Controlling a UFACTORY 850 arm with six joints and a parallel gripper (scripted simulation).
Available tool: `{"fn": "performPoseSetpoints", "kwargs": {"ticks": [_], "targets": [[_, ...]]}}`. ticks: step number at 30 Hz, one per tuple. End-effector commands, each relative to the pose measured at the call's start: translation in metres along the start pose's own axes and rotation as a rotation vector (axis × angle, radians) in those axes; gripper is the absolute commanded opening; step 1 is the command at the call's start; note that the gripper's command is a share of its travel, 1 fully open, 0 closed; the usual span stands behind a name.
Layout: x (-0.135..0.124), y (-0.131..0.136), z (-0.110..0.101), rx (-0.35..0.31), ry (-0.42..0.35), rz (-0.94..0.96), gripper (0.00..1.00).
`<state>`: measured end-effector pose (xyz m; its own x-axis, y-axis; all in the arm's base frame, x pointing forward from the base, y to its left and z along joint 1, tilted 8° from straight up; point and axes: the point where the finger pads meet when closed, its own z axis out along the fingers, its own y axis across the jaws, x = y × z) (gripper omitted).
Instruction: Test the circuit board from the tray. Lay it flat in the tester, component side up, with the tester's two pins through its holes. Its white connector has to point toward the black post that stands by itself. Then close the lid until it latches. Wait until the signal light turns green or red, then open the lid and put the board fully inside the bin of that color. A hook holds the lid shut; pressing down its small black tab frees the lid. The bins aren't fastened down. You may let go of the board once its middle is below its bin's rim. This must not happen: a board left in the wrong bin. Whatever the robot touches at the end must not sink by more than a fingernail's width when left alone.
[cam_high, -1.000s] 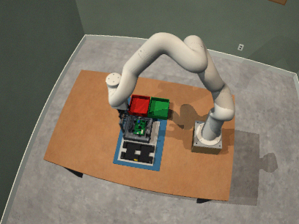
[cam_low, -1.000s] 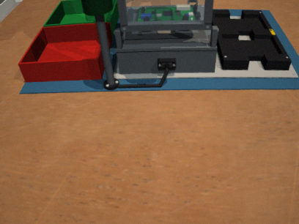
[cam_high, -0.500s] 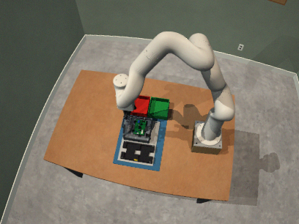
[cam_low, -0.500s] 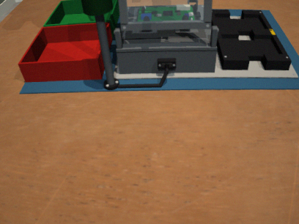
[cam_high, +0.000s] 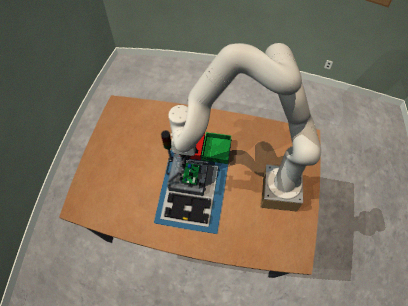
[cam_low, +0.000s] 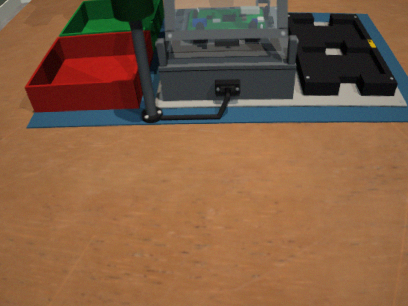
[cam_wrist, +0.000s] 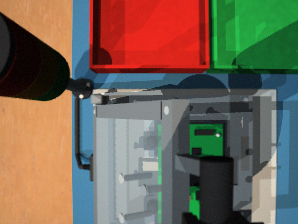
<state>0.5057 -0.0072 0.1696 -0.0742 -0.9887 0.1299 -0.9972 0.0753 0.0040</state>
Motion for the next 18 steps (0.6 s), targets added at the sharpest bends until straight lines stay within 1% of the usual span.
{"fn": "performPoseSetpoints", "kwargs": {"ticks": [1,5,11,13,18], "targets": [[0.0,0.02,0.012,0.003,0.001,0.0,0.0],[0.0,0.039,0.027,0.003,0.001,0.0,0.0],[0.0,0.065,0.057,0.004,0.001,0.0,0.0],[0.0,0.065,0.057,0.004,0.001,0.0,0.0],[0.0,0.078,0.078,0.004,0.001,0.0,0.0]]}}
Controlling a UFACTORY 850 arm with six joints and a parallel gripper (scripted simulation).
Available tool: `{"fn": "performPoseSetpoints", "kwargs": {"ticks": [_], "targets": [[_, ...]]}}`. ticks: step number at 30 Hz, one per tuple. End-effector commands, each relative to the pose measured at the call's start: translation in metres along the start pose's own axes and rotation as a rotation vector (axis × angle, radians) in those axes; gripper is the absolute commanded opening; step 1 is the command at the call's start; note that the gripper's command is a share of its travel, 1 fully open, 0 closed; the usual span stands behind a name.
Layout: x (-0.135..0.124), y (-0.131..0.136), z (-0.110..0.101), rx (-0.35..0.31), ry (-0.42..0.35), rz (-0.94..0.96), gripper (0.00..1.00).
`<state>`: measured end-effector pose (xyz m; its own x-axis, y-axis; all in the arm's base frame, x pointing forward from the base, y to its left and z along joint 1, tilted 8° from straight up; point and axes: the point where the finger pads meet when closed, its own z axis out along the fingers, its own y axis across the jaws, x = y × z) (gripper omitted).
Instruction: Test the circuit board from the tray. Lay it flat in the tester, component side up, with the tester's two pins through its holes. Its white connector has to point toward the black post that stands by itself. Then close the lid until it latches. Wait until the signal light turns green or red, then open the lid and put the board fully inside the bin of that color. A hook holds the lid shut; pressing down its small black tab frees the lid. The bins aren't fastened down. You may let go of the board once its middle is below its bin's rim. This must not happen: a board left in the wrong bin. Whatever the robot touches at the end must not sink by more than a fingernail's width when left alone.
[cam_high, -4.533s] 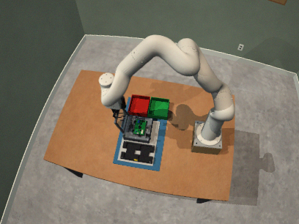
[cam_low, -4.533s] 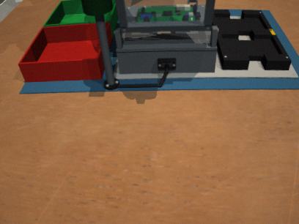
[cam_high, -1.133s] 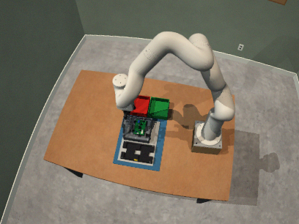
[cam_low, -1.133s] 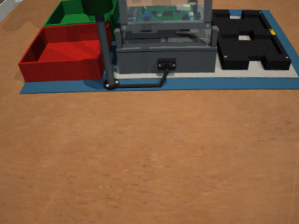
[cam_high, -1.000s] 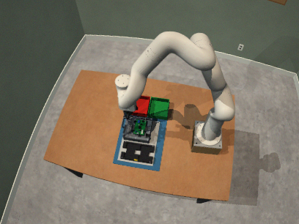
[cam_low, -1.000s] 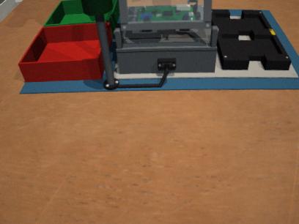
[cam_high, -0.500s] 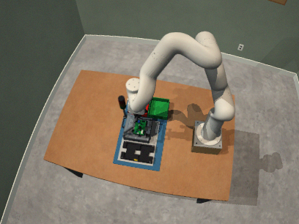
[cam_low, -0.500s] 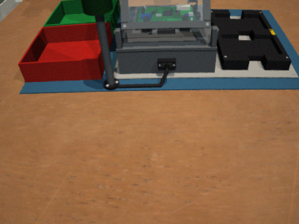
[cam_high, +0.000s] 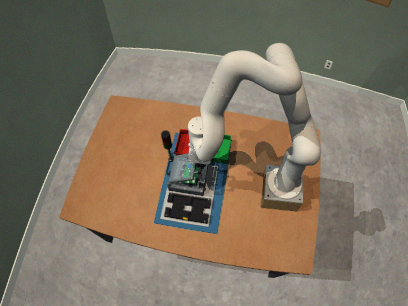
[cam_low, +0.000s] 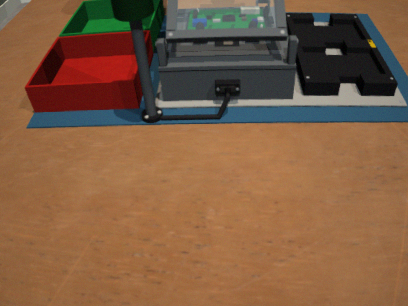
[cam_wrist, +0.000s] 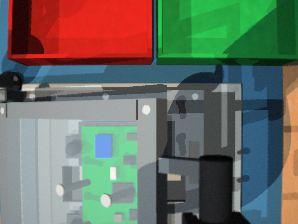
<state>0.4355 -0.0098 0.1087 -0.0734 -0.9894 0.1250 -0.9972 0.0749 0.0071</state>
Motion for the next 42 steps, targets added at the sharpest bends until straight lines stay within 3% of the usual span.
{"fn": "performPoseSetpoints", "kwargs": {"ticks": [1,10,42], "targets": [[0.0,0.01,0.02,0.007,0.006,0.001,0.0],[0.0,0.02,0.045,0.007,0.006,0.001,0.0],[0.001,0.028,0.085,0.007,0.006,0.001,0.0]]}}
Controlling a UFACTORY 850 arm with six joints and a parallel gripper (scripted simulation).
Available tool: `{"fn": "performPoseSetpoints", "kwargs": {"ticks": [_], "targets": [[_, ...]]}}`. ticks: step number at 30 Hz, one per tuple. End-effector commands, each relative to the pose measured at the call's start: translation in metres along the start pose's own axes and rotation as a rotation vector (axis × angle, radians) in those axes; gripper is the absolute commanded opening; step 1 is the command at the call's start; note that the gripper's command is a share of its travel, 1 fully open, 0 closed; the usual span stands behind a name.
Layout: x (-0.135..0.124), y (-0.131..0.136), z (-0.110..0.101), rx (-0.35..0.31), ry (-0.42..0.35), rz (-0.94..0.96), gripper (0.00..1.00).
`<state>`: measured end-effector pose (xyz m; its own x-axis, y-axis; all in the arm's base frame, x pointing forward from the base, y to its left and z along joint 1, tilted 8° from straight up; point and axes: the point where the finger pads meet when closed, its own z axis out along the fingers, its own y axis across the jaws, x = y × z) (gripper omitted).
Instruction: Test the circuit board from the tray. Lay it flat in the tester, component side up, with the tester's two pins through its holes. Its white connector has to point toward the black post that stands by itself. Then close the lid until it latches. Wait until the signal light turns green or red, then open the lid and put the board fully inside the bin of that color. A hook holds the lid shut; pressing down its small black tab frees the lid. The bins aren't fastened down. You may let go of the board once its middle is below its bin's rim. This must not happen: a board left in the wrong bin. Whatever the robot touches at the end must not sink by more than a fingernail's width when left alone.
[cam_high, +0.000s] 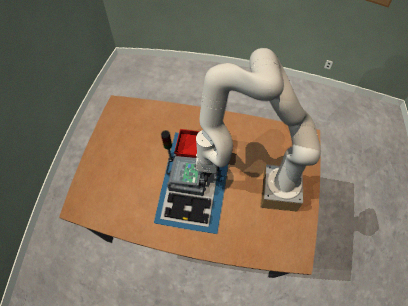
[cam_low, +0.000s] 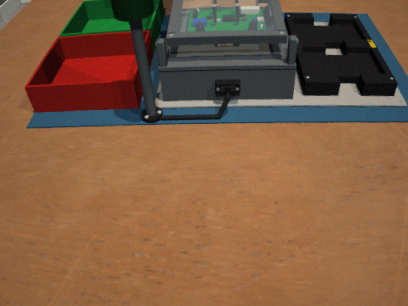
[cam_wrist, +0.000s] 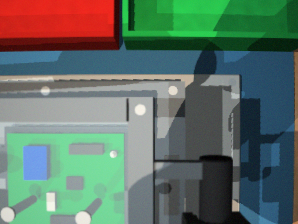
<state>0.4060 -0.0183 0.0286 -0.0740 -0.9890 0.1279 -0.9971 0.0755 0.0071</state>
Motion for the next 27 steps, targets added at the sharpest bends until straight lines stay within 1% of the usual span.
{"fn": "performPoseSetpoints", "kwargs": {"ticks": [1,27], "targets": [[0.0,0.0,0.005,0.007,0.003,0.001,0.0],[0.0,0.0,0.017,0.007,0.003,0.001,0.0]]}}
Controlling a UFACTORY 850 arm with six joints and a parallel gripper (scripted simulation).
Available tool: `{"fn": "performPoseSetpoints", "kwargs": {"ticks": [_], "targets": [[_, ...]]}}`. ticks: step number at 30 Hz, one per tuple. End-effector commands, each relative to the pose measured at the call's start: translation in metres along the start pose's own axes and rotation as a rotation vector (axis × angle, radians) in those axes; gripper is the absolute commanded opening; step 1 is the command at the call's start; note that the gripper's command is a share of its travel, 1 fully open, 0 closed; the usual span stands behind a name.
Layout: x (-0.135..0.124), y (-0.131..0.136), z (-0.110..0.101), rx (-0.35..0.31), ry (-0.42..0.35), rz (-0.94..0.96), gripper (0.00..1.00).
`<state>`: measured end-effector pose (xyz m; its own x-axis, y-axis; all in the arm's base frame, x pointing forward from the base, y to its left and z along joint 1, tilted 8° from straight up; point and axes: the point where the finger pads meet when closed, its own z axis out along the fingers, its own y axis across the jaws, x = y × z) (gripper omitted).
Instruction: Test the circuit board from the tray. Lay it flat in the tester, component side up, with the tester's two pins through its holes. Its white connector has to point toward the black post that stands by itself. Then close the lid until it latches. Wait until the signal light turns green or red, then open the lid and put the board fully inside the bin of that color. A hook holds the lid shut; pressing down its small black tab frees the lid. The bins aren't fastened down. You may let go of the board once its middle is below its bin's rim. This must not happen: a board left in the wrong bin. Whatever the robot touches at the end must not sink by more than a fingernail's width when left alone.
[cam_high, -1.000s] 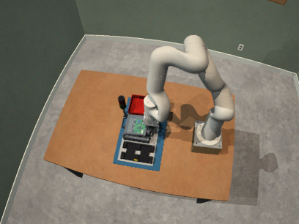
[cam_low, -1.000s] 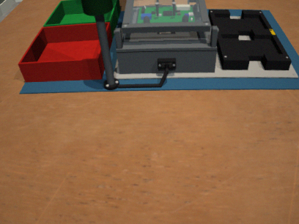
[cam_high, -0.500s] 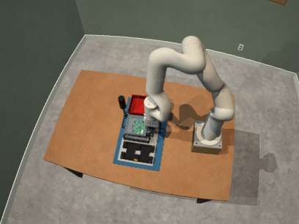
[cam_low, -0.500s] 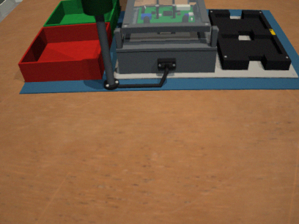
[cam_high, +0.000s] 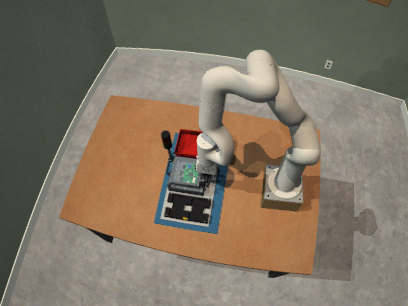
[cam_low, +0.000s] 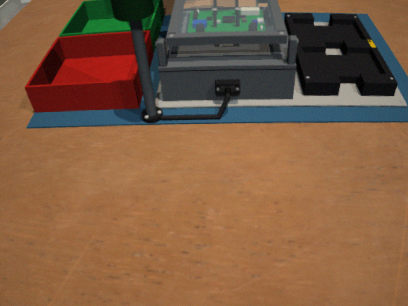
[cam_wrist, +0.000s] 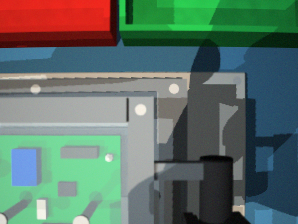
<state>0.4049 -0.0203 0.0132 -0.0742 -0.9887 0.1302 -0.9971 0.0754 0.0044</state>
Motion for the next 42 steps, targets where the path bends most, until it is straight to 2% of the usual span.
{"fn": "performPoseSetpoints", "kwargs": {"ticks": [1,36,37,42], "targets": [[0.0001,-0.0009,0.0014,0.004,0.001,0.0,0.0],[0.0,-0.0007,0.0043,0.004,0.0,0.0,0.0],[0.0,-0.0007,0.0043,0.004,0.0,0.0,0.24],[0.0,-0.0007,0.0043,0.004,0.0,0.0,0.24]]}}
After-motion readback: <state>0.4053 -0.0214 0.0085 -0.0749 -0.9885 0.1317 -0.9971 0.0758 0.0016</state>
